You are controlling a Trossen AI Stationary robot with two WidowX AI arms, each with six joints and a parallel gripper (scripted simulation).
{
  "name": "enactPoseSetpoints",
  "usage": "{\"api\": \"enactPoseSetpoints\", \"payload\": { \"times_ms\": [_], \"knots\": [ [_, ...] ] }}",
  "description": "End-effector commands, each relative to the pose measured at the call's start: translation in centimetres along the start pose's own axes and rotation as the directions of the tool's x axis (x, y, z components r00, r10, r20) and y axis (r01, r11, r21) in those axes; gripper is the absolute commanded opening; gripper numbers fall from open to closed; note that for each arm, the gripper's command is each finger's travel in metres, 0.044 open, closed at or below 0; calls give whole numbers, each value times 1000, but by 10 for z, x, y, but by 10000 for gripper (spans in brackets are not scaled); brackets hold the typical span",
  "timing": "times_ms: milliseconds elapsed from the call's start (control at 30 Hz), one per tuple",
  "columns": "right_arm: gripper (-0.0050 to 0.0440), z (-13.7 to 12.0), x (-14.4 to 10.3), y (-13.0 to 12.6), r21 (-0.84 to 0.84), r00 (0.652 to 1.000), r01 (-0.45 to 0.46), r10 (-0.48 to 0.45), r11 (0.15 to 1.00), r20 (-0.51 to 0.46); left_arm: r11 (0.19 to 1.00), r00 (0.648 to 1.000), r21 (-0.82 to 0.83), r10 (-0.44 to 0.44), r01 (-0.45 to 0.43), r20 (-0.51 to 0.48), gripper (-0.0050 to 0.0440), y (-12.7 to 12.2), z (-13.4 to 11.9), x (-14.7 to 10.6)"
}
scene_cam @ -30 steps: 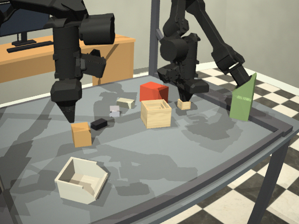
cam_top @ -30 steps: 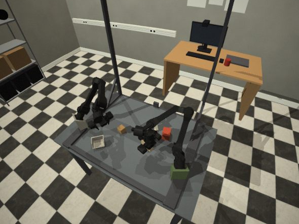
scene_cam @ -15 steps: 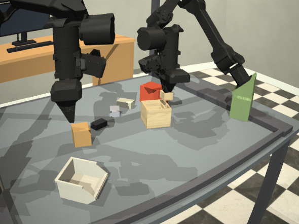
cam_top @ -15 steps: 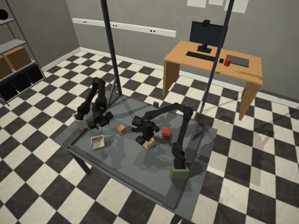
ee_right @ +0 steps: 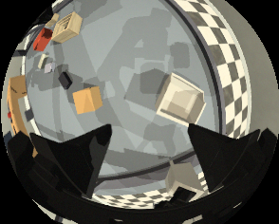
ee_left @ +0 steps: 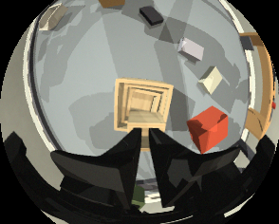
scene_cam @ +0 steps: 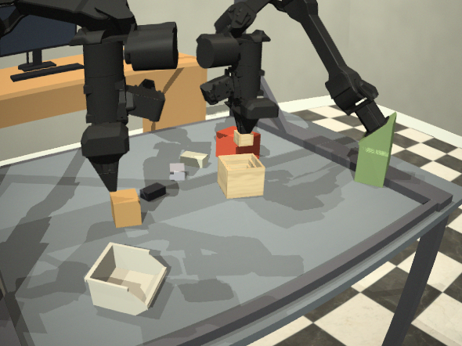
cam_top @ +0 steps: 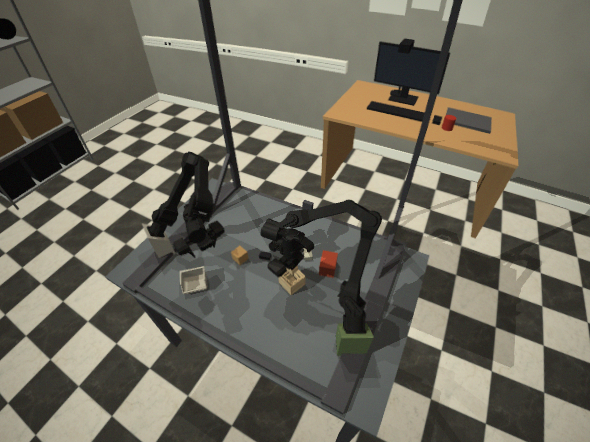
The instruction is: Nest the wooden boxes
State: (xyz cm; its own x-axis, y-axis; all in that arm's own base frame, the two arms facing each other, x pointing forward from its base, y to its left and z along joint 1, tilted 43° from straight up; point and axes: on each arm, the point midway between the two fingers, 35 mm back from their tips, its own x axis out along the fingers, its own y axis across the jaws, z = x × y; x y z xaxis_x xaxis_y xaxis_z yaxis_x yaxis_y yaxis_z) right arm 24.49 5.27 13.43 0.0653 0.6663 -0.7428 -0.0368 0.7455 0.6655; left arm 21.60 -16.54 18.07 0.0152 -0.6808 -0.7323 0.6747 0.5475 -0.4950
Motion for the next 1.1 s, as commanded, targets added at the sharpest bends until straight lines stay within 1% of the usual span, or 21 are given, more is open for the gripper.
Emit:
{"api": "enactPoseSetpoints", "payload": {
  "times_ms": [0, 133, 300, 367, 567, 667, 800, 867, 933, 1067],
  "knots": [
    [400, -1, 8, 2, -57, 995, 98, -98, 994, 5, 1000, 1000, 11, 8, -8, 13, 110, -2, 5, -4],
    [400, 3, 19, 3, -123, 976, 219, -216, 968, 37, 1000, 1000, 11, 8, -8, 13, 110, -2, 5, -4],
    [400, 11, 29, 9, -188, 935, 352, -334, 917, 122, 1000, 1000, 11, 8, -8, 13, 110, -2, 5, -4],
    [400, 11, 29, 9, -188, 935, 352, -334, 917, 122, 1000, 1000, 11, 8, -8, 13, 110, -2, 5, -4],
    [400, 23, 36, 25, -227, 868, 478, -417, 848, 271, 1000, 1000, 11, 8, -8, 13, 110, -2, 5, -4],
    [400, 29, 37, 36, -231, 829, 525, -431, 819, 357, 1000, 1000, 11, 8, -8, 13, 110, -2, 5, -4],
    [400, 35, 38, 54, -221, 772, 569, -423, 792, 474, 1000, 1000, 11, 8, -8, 13, 110, -2, 5, -4],
    [400, 37, 37, 65, -211, 742, 583, -408, 785, 532, 1000, 1000, 11, 8, -8, 13, 110, -2, 5, -4],
    [400, 37, 37, 65, -211, 742, 583, -408, 785, 532, 1000, 1000, 11, 8, -8, 13, 110, -2, 5, -4],
    [400, 40, 34, 88, -183, 678, 590, -360, 786, 641, 1000, 1000, 11, 8, -8, 13, 110, -2, 5, -4]
  ]
}}
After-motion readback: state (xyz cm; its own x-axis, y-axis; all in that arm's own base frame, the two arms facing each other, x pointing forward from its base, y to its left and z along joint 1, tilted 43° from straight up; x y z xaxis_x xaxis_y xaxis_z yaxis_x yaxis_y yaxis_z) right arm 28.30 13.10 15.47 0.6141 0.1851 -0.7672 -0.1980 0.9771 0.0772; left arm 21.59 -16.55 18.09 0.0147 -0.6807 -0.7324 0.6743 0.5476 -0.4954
